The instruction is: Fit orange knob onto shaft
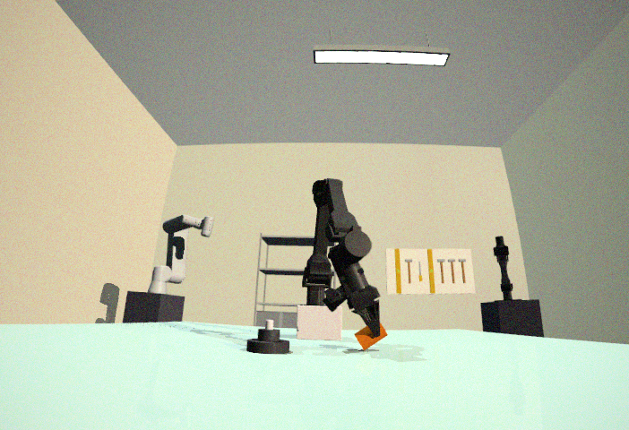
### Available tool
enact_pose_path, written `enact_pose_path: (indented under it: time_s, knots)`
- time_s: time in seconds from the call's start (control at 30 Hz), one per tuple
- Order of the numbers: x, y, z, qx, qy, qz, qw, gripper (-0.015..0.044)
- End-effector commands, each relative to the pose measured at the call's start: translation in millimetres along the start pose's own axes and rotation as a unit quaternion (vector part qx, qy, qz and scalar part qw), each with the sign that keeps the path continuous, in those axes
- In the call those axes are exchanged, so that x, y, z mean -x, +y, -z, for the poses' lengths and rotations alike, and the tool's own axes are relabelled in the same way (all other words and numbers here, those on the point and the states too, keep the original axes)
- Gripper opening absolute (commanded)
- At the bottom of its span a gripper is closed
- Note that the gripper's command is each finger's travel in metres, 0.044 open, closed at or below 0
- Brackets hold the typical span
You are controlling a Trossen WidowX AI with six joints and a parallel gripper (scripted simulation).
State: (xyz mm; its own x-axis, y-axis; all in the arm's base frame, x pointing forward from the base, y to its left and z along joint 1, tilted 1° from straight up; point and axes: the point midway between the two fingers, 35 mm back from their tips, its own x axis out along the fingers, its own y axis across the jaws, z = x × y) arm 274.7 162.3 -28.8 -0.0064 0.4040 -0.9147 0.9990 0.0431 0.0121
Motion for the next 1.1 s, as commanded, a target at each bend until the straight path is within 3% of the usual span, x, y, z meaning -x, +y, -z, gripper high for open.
enact_pose_path:
  time_s: [0.0,1.07]
  knots:
    - [2.3,-1.7,-3.9,0.001,0.032,0.001,0.999,0.0179]
    - [11.6,-2.5,-40.3,0.002,0.302,0.002,0.953,0.0179]
